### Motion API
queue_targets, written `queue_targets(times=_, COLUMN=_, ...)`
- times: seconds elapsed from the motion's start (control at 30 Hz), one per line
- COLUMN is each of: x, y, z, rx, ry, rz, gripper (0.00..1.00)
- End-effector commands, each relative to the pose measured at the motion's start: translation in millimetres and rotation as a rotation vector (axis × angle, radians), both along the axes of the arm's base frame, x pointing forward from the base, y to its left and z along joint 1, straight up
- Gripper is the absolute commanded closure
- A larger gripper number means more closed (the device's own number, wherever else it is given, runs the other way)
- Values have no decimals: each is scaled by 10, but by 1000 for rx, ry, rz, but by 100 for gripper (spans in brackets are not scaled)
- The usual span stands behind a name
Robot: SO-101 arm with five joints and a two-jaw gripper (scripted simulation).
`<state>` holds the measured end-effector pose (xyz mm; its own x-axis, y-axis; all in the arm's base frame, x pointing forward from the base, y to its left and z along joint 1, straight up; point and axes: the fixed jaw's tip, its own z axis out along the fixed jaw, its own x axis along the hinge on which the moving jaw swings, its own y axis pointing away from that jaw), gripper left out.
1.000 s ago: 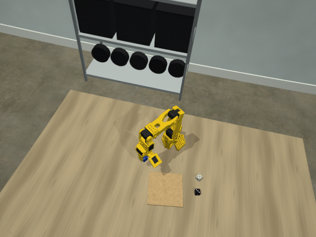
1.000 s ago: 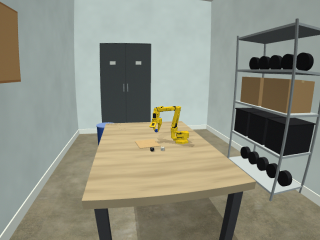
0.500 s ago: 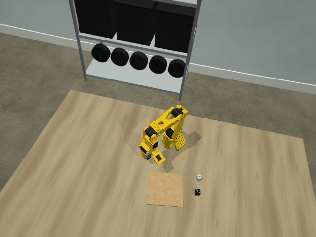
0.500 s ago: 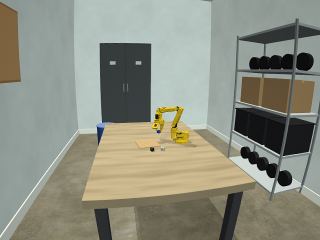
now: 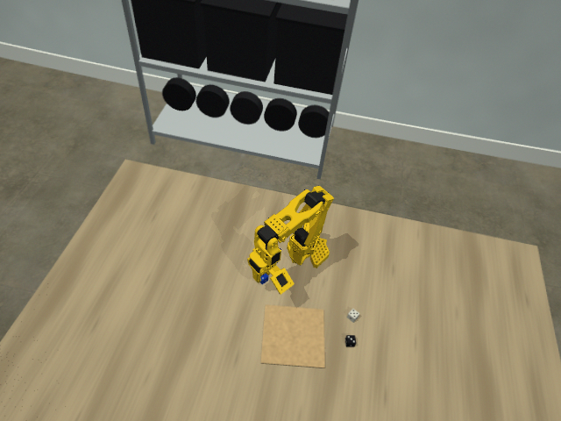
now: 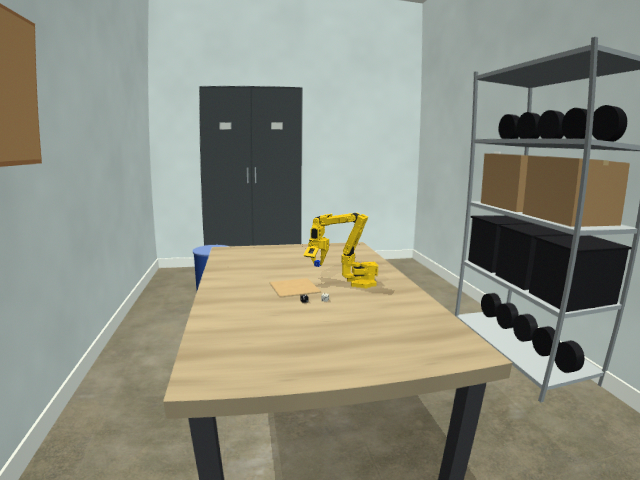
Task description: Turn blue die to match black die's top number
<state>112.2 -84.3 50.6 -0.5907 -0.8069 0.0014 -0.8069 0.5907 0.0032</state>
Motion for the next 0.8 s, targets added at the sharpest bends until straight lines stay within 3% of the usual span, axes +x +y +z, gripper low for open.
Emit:
queue_targets(times=0.0, x=74, y=-61, z=92, rx=-46, ry=-64, rz=-11, gripper=100)
queue_targets(times=0.77, x=72, y=-61, z=62, rx=-46, ry=-65, rz=-22, gripper=100)
